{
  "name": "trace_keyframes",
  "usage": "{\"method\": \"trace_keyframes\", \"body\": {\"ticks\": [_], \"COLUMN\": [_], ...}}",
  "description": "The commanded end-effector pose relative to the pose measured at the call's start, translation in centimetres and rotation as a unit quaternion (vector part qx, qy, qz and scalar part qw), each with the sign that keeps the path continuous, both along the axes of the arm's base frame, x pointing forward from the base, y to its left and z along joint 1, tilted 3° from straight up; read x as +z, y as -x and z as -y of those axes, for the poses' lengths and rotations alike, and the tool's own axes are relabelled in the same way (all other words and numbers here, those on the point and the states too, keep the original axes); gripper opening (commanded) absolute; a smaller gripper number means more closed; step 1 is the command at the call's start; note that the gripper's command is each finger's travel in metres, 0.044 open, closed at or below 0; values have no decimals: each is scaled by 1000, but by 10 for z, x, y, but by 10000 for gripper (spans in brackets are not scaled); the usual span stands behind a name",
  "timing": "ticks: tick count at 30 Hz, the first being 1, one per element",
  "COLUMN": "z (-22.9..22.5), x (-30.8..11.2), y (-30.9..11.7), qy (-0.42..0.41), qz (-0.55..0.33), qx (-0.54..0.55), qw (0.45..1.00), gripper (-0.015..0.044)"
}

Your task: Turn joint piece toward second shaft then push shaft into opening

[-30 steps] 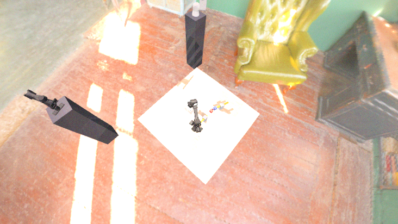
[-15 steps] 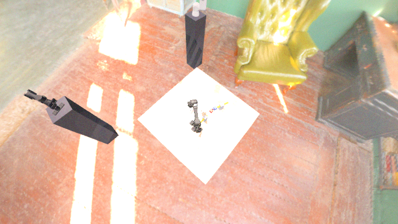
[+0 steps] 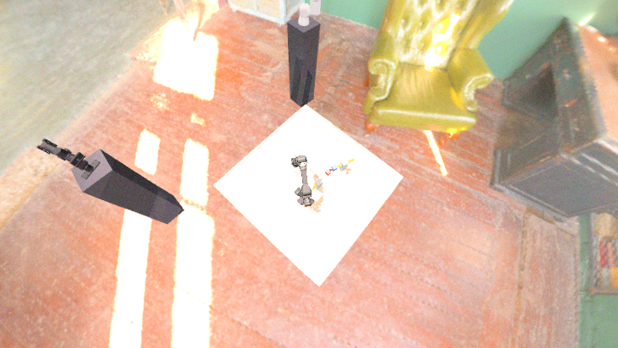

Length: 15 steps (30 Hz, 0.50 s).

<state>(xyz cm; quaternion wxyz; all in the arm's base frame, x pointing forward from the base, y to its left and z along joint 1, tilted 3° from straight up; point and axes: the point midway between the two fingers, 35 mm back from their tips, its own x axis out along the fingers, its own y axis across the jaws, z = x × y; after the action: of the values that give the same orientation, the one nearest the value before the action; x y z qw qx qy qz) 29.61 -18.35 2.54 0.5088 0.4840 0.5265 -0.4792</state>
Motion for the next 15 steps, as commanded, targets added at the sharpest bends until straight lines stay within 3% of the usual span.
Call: {"method": "trace_keyframes", "body": {"ticks": [1, 8, 15], "z": [0, 0, 0], "x": [-1, -1, -1], "y": [0, 0, 0], "qy": [2, 2, 2], "qz": [0, 0, 0], "qx": [-2, -2, -2], "qw": [1000, 1000, 1000], "gripper": [282, 102, 102]}}
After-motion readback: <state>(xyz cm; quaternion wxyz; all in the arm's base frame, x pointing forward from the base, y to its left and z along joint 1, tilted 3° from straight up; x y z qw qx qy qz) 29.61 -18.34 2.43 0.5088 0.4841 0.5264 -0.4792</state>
